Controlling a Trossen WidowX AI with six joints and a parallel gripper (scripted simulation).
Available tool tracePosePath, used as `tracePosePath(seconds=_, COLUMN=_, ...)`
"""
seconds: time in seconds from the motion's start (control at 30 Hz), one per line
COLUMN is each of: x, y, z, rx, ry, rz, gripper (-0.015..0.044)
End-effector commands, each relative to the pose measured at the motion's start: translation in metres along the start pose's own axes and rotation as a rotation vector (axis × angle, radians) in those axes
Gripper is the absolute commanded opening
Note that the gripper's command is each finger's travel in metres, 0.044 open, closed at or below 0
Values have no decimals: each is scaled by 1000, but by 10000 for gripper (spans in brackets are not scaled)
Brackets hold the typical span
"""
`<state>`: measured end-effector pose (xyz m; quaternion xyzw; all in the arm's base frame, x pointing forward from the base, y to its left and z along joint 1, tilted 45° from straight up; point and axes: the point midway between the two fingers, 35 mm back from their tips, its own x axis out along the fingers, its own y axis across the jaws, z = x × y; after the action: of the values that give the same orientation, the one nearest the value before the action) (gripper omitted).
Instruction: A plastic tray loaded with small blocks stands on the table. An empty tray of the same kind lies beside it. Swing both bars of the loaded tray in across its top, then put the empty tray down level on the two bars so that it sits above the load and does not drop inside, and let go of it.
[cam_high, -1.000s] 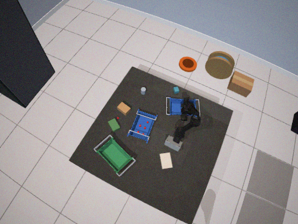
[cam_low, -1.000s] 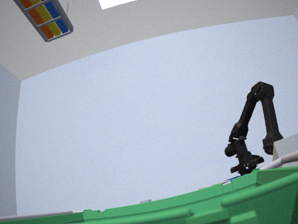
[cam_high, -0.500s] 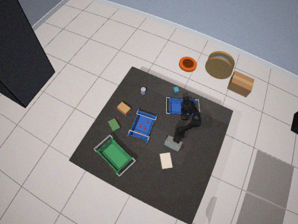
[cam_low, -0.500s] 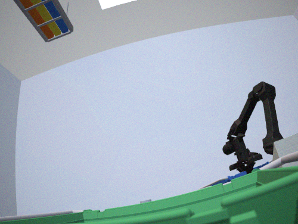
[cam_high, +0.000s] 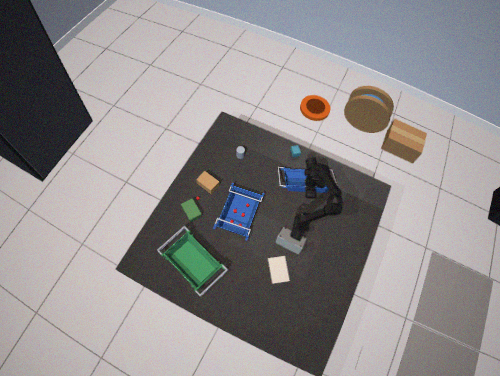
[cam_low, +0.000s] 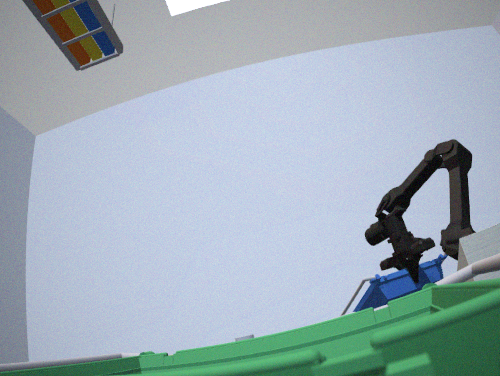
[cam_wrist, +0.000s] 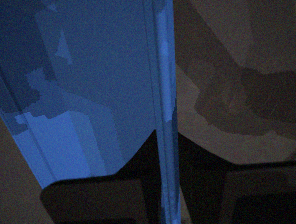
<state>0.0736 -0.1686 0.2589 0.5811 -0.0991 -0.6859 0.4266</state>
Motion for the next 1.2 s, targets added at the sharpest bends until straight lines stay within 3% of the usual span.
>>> tracePosePath(seconds=0.0, x=-10, y=3, z=3, rx=13, ry=1, rz=24, gripper=0)
tracePosePath(seconds=0.27, x=-13, y=4, z=3, rx=13, ry=1, rz=23, gripper=0)
tracePosePath(seconds=0.63, x=-45, y=18, z=7, rx=14, ry=3, rz=21, gripper=0)
tracePosePath(seconds=1.17, x=-46, y=18, z=7, rx=14, ry=3, rz=21, gripper=0)
